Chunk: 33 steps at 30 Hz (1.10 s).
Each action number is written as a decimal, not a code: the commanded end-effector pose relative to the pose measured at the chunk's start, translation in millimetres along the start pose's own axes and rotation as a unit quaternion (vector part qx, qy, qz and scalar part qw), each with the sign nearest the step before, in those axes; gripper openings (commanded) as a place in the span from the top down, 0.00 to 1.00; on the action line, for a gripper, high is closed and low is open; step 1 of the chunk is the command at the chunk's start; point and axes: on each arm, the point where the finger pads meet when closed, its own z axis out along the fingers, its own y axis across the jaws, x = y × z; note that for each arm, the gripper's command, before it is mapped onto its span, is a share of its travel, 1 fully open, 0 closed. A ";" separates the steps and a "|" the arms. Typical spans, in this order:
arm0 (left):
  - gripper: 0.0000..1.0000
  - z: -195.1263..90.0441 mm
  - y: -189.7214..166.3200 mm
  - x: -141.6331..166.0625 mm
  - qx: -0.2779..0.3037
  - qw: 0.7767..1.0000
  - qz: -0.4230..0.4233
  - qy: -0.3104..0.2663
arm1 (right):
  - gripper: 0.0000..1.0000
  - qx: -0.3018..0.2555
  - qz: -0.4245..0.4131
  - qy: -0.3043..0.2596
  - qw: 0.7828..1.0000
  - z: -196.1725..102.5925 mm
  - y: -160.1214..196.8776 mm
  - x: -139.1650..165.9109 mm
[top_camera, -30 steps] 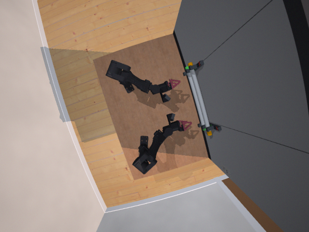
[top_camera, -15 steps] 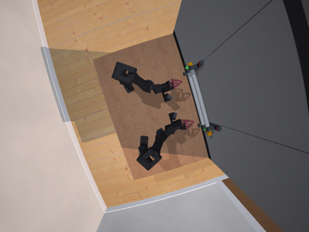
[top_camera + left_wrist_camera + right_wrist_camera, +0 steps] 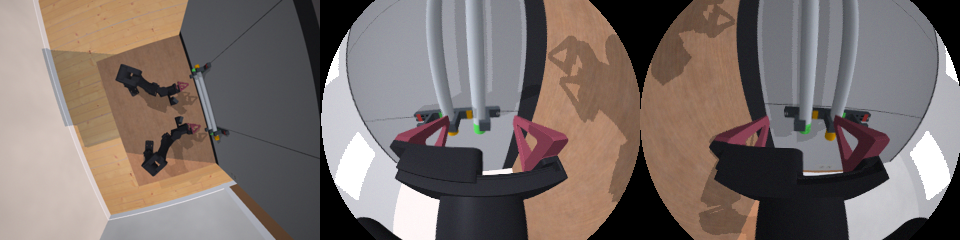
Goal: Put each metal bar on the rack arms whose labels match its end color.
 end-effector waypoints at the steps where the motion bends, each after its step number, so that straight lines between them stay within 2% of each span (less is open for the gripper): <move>1: 0.00 6.9 14.9 -1.1 -0.020 1.000 -0.016 0.001 | 0.00 0.025 0.015 0.001 1.000 6.9 -18.0 -0.2; 13: 0.00 6.9 14.9 -1.1 -0.020 1.000 -0.016 0.001 | 0.00 0.025 0.015 0.001 1.000 6.9 -18.0 -0.2; 33: 0.00 5.7 44.9 -0.1 -0.020 1.000 -0.016 0.001 | 0.00 0.025 0.015 0.001 1.000 5.4 -48.0 0.7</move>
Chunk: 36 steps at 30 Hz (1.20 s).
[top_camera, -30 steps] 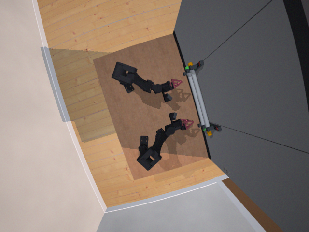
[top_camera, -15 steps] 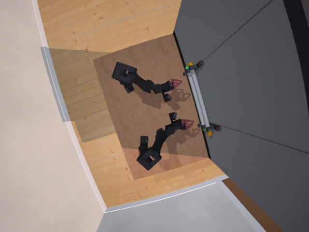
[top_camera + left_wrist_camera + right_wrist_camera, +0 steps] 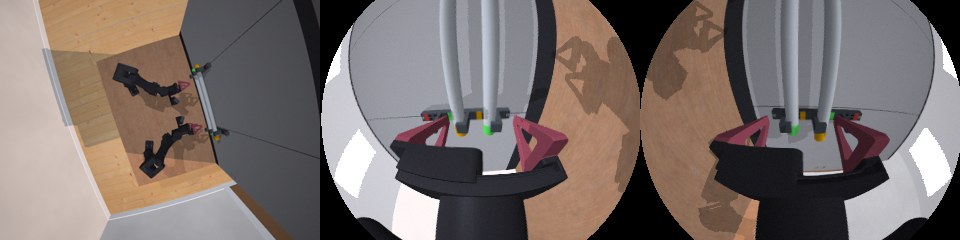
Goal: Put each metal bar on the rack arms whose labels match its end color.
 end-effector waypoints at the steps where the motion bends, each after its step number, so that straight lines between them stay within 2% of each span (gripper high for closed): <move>1: 0.00 4.0 22.0 1.2 -0.011 1.000 -0.011 0.001 | 0.00 0.009 0.007 0.001 1.000 3.6 -19.7 1.6; 29: 0.00 3.1 65.4 2.2 -0.011 1.000 -0.011 0.001 | 0.00 0.009 0.007 0.001 1.000 2.8 -63.0 2.2; 36: 0.00 3.1 65.4 2.2 -0.011 1.000 -0.011 0.001 | 0.00 0.009 0.007 0.001 1.000 2.8 -63.0 2.2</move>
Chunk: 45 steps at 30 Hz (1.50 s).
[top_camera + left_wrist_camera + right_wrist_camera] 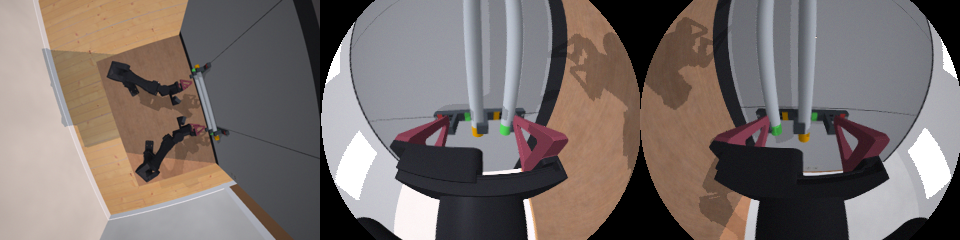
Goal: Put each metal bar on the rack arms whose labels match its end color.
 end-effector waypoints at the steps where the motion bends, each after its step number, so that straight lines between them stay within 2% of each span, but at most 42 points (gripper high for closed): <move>1: 0.00 1.8 20.2 2.9 -0.014 1.000 -0.013 0.001 | 0.00 0.012 0.009 0.001 1.000 1.4 -17.5 2.7; 29: 0.00 1.8 20.2 2.9 -0.014 1.000 -0.013 0.001 | 0.00 0.012 0.009 0.001 1.000 1.4 -17.5 2.7; 45: 0.00 1.1 45.2 3.6 -0.014 1.000 -0.013 0.001 | 0.00 0.012 0.009 0.001 1.000 0.8 -42.5 3.2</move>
